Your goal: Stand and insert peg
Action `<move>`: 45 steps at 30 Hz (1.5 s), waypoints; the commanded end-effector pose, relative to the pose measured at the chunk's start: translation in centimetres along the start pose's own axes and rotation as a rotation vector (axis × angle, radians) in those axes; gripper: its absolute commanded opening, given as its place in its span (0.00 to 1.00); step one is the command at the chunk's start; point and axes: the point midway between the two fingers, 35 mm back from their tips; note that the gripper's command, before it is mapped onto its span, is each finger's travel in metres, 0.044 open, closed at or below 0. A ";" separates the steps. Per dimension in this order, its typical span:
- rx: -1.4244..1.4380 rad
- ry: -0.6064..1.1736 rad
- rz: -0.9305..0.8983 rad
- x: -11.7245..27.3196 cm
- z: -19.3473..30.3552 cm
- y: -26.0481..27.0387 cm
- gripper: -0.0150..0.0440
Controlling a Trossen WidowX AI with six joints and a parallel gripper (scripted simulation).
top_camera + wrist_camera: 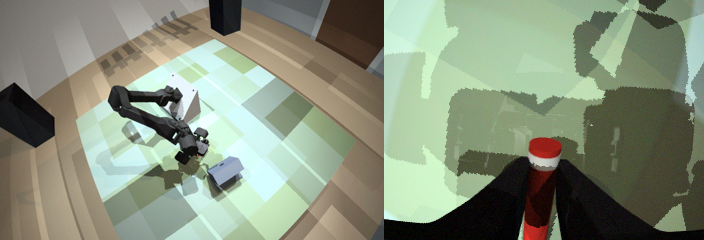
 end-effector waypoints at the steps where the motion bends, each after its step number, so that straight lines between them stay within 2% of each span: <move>1: 0.004 -0.035 0.006 0.3 0.2 0.0 0.34; 45: 0.006 -0.412 0.064 2.5 2.1 0.3 0.34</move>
Point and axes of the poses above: the point midway between the two fingers, 35 mm back from their tips, its own x axis back along the fingers, its own y axis across the jaws, z = x × y, and after that the axes turned 9 degrees about x, right-handed
